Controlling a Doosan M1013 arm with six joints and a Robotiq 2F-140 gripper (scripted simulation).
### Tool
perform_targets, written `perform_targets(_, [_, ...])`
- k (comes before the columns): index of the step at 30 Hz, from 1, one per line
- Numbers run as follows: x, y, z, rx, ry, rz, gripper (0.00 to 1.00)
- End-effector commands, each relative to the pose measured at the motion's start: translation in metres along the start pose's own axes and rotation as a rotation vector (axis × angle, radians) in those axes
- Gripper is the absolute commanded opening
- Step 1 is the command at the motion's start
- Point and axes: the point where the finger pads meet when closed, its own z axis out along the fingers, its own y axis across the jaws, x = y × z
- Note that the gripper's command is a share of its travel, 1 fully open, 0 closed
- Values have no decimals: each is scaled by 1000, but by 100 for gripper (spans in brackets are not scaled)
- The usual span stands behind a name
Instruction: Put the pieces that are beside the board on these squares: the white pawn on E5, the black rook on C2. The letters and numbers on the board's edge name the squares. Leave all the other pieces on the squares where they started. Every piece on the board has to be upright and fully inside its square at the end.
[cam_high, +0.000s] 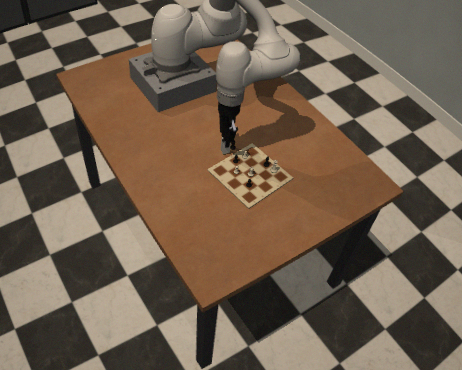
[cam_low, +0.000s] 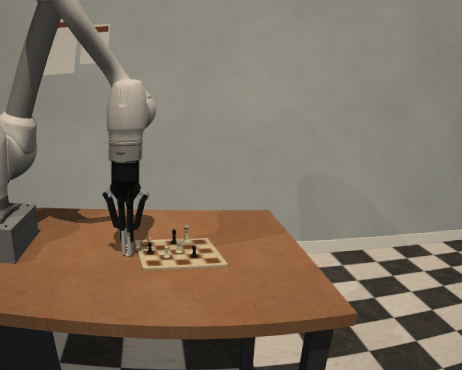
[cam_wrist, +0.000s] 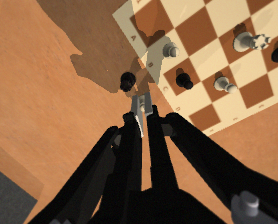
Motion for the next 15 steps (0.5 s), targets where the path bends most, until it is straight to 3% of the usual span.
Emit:
perform_targets(1, [0,0,0,0,0,0,0])
perform_targets(15, [0,0,-3,0,0,0,0])
